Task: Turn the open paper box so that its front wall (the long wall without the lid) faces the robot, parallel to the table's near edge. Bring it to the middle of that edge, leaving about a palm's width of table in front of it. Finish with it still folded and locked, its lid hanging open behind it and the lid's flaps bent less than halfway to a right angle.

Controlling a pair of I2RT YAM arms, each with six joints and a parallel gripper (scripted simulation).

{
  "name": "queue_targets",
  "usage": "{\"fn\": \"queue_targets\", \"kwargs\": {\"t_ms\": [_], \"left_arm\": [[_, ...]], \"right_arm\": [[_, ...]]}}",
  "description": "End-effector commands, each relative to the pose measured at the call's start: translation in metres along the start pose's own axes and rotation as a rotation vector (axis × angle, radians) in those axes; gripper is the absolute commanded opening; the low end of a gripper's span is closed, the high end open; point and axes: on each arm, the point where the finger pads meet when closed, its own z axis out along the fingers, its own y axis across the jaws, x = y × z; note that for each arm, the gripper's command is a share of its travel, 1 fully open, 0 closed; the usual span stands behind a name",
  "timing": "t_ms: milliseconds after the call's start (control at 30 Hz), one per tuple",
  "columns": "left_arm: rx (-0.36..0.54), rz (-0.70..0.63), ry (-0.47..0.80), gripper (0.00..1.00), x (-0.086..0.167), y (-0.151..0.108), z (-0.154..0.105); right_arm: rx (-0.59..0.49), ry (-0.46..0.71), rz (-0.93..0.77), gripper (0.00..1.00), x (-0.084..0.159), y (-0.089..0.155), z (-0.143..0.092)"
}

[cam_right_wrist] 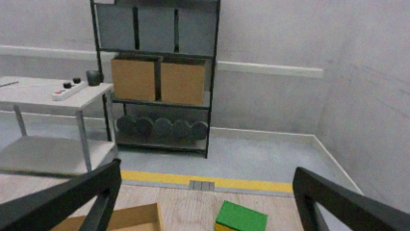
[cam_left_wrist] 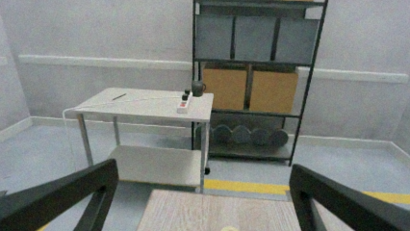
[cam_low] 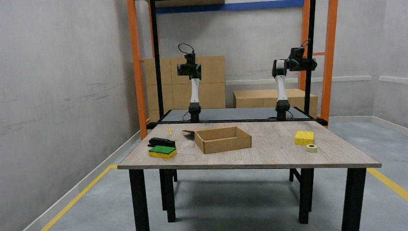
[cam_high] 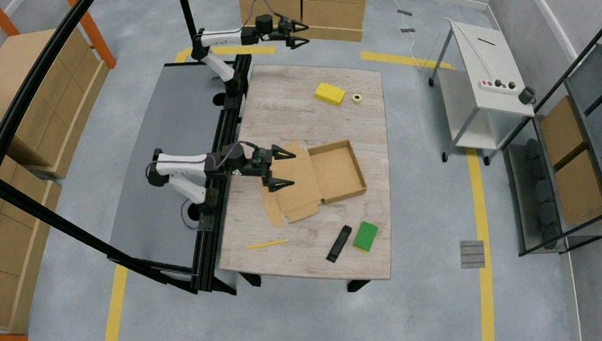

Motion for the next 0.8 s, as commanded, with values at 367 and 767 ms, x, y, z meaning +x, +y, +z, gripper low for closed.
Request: {"fn": "queue_targets", "kwargs": {"t_ms": [367,767], "left_arm": [[0.004,-0.002,-0.013,1.00,-0.005,-0.001,-0.001],[0.046,0.009,0.057,1.00,0.018,-0.017,-0.007]], "right_arm": [[0.005,-0.018,0.001,1.00,-0.007,-0.002,-0.002],[0.031,0.066,-0.007,0.32,0.017,0.003,0.004]]}}
